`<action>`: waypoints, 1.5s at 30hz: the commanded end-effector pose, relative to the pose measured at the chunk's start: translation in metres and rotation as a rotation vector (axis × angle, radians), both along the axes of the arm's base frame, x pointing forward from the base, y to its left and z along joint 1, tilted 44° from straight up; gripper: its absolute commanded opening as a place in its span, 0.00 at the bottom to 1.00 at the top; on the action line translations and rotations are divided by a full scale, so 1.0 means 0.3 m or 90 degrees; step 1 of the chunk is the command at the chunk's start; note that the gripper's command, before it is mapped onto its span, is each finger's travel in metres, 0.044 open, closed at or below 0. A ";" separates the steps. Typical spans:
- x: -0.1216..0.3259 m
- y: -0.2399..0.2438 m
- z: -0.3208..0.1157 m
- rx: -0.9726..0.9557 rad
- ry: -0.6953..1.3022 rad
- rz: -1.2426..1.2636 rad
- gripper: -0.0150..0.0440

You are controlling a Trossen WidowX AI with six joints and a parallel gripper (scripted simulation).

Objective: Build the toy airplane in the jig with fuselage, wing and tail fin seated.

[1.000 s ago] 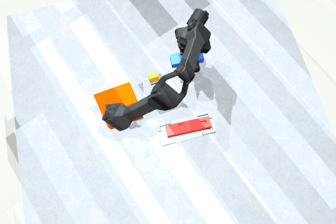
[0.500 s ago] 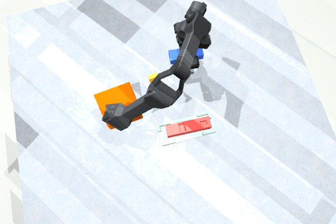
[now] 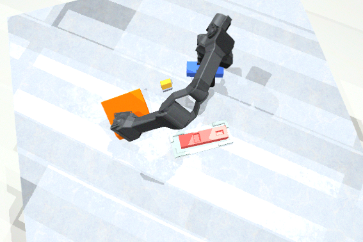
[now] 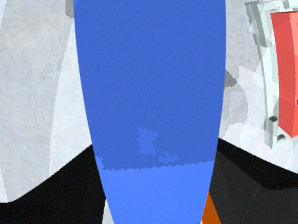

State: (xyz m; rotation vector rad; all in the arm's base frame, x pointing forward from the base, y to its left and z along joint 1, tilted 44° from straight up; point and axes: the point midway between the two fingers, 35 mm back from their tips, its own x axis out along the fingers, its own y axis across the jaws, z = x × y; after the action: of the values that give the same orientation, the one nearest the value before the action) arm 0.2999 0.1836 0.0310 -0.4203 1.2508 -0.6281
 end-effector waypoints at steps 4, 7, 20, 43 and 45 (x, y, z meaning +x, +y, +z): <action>0.007 -0.052 0.048 0.018 -0.049 -0.050 0.25; 0.009 -0.079 0.068 0.025 -0.070 -0.074 0.25; 0.003 -0.199 0.147 0.054 -0.161 -0.180 0.25; -0.054 -0.415 0.259 0.099 -0.331 -0.374 0.25; -0.062 -0.434 0.266 0.103 -0.347 -0.391 0.25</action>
State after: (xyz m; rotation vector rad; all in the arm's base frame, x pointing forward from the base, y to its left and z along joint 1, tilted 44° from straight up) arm 0.2837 0.0597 0.1068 0.2389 0.9118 -1.0488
